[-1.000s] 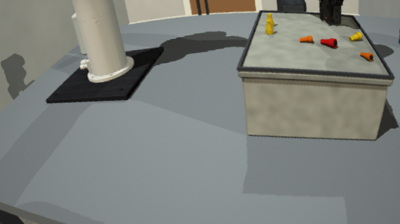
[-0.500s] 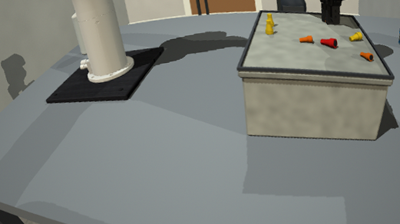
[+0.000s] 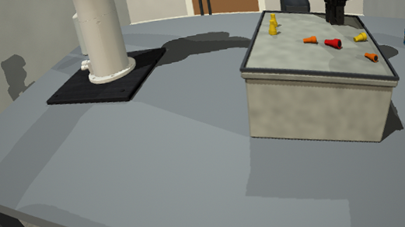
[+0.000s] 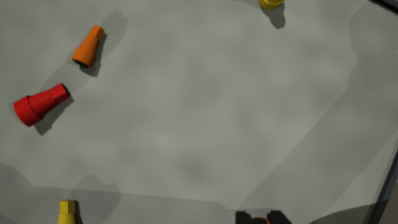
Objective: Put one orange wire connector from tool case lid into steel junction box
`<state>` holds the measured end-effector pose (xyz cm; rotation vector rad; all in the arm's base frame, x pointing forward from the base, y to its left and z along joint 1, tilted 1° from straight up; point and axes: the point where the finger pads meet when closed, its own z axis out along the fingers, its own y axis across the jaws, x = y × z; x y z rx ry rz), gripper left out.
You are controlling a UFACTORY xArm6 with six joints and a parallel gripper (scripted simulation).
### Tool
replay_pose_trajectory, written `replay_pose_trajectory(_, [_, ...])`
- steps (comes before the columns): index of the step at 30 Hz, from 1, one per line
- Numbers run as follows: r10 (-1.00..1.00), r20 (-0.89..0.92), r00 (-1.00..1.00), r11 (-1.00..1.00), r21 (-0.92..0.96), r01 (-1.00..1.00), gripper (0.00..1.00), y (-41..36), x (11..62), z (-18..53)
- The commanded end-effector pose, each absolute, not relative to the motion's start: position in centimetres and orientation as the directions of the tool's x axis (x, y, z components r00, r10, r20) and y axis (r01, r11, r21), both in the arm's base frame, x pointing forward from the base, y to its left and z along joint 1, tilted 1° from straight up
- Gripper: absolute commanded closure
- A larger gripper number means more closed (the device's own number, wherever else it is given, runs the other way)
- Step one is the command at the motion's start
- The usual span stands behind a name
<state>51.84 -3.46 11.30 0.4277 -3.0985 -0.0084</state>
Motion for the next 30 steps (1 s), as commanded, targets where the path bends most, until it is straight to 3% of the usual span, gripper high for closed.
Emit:
replay_pose_trajectory(1, [-0.271, 0.009, -0.963, 0.963, 0.006, -0.271, 0.97, -3.47, 51.98, 11.48])
replay_pose_trajectory(30, [-0.271, 0.009, -0.963, 0.963, 0.006, -0.271, 0.97, -3.48, 51.98, 12.30])
